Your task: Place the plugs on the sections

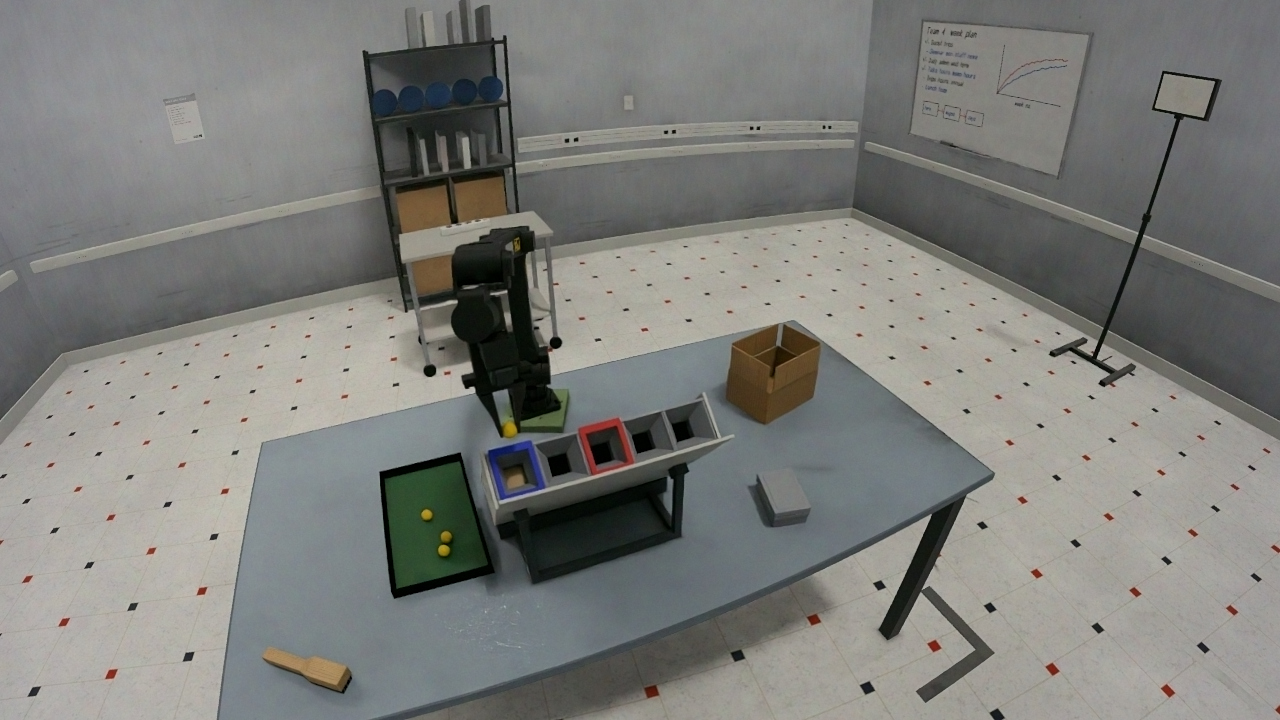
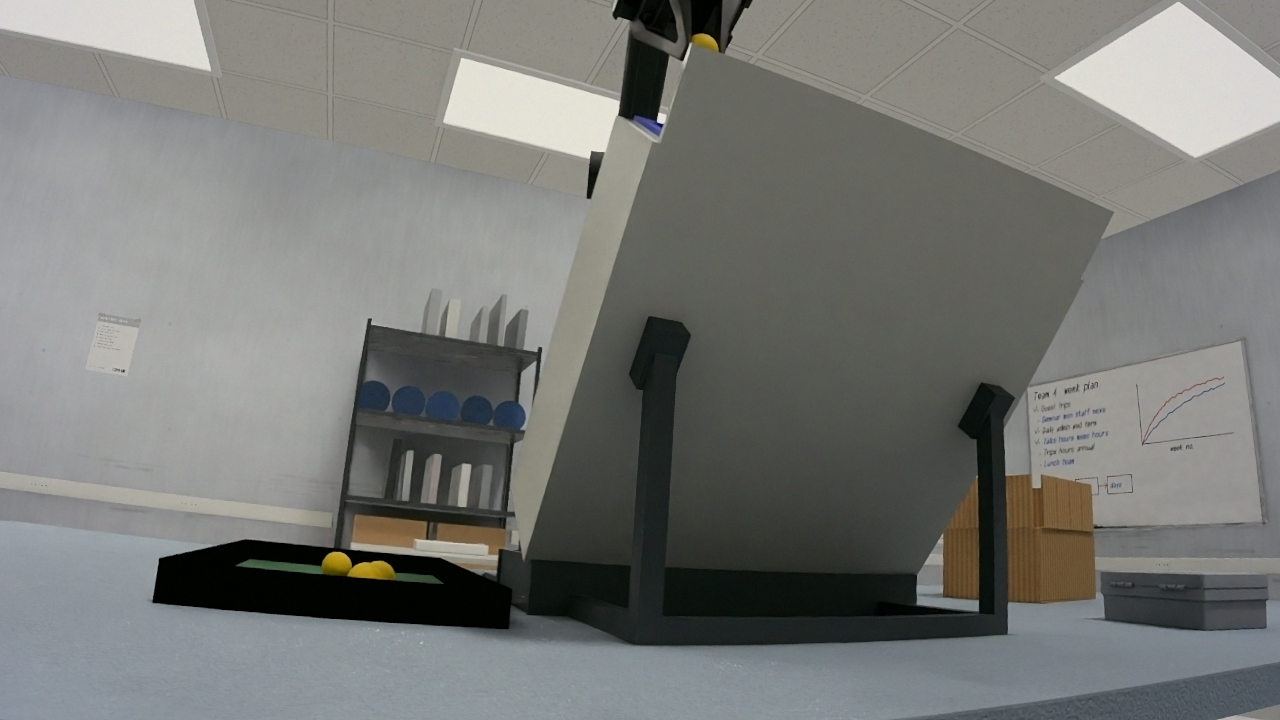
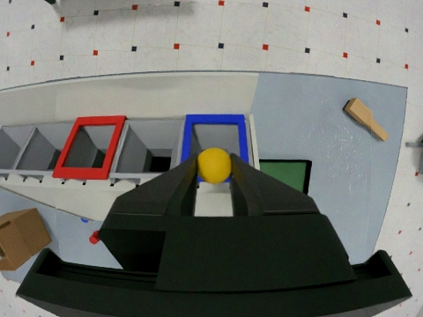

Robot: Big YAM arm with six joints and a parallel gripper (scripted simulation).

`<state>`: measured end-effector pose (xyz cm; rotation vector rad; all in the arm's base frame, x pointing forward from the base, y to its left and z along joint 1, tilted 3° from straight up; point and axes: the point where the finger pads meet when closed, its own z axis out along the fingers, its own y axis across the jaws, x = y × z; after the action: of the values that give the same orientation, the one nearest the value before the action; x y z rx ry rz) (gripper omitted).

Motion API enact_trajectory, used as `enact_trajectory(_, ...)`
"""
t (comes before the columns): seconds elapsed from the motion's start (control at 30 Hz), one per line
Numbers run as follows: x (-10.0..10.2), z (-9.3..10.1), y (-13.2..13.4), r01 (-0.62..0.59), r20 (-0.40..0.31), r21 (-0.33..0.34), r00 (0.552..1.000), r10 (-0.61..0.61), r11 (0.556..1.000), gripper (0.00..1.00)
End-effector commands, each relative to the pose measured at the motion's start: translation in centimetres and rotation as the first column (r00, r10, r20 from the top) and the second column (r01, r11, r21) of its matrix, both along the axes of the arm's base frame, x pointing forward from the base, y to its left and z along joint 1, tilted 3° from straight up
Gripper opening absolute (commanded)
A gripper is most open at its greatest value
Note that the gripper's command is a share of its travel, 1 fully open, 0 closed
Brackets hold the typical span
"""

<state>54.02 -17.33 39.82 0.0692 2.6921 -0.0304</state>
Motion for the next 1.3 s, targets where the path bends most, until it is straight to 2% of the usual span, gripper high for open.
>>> enact_trajectory(0.0, 1.1, 2.6, 0.0, 0.004, 0.047, -0.015, 0.999, -0.003, 1.0, 0.0)
enact_trajectory(0.53, 1.3, 3.0, -0.1, 0.001, 0.018, -0.005, 1.0, 0.0, 1.0, 0.0)
enact_trajectory(1.03, 0.5, -1.5, -0.1, 0.004, 0.049, -0.015, 0.999, -0.003, 1.0, 0.0)
enact_trajectory(1.27, 0.5, -1.6, -0.1, 0.003, 0.045, -0.014, 0.999, -0.002, 1.0, 0.0)
